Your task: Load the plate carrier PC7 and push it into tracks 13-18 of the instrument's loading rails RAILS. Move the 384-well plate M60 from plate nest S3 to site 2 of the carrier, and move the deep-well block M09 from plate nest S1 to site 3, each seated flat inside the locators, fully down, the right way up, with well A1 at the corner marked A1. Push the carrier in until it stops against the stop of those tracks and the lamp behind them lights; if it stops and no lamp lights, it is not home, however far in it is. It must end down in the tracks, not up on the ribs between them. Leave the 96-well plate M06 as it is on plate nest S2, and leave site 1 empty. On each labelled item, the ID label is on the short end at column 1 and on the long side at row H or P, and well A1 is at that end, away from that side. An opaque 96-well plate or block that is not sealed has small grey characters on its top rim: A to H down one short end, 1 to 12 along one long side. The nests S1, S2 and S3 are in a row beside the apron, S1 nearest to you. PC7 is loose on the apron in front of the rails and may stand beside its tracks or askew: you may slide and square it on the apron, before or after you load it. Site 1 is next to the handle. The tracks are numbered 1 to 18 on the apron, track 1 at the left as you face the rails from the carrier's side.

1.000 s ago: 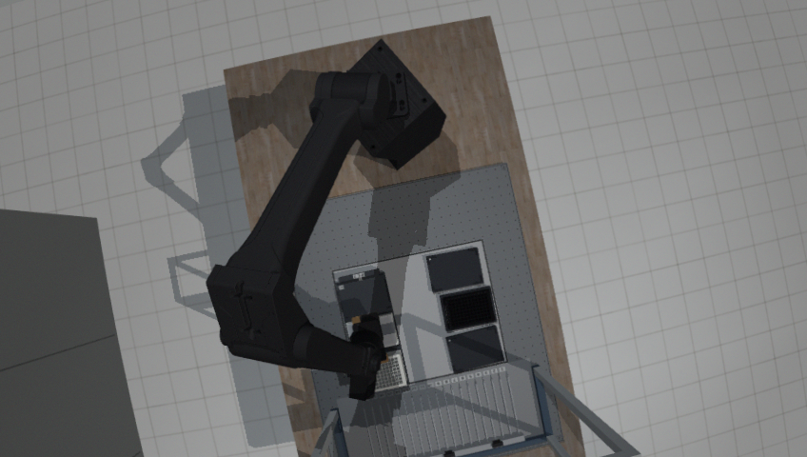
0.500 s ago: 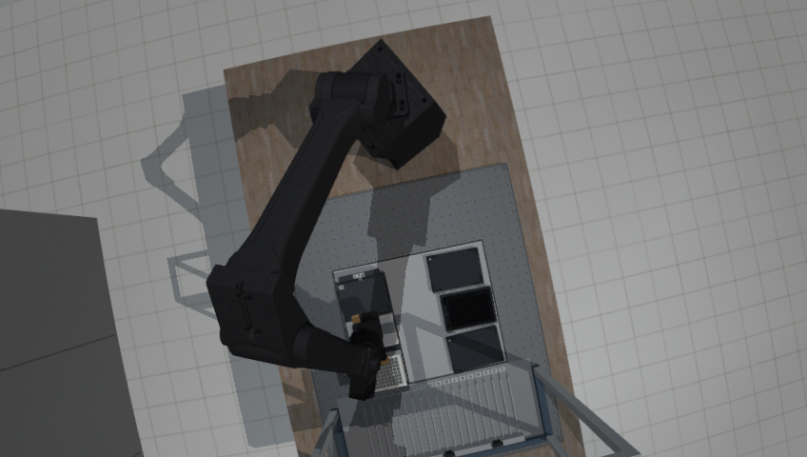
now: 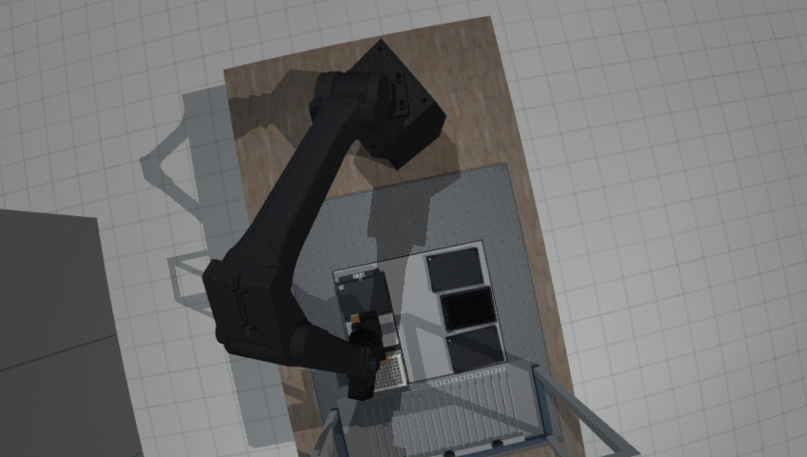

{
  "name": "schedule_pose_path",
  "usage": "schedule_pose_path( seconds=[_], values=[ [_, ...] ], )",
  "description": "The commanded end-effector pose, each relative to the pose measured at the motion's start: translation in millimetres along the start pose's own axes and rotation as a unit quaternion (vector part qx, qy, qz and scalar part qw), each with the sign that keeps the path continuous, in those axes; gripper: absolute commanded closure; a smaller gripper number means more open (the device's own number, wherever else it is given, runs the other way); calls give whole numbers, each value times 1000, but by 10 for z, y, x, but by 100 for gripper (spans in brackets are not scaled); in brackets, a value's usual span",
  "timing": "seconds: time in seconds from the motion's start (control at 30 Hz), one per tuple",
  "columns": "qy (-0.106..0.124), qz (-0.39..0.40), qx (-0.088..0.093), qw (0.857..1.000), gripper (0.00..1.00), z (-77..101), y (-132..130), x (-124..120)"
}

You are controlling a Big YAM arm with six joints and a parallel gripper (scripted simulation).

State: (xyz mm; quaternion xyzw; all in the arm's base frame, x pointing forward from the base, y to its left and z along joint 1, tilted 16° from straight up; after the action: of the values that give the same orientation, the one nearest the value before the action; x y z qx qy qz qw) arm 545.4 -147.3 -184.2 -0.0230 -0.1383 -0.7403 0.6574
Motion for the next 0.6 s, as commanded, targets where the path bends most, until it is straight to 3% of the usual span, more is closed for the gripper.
schedule_pose_path(
  seconds=[0.0, 0.43, 0.5, 0.53, 0.57],
  values=[
    [-2, -3, 16, 1000, 4, 279, 154, -4],
    [-2, -1, 17, 1000, 4, 716, 141, -31],
    [-2, -1, 17, 1000, 4, 716, 141, -31],
    [-2, -1, 24, 1000, 4, 774, 217, -20],
    [-2, -1, 17, 1000, 4, 783, 139, -31]
  ],
)
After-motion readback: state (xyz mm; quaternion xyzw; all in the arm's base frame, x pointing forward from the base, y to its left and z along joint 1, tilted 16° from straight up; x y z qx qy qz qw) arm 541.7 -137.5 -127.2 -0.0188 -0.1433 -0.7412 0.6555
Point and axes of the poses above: the point where the finger pads meet when closed, its own z axis back along the fingers, its own y axis across the jaws, x = y × z, the point moved 1 cm from there along z, back along the fingers, and after that the axes turned 13 degrees about -z, right-handed, at the moved point
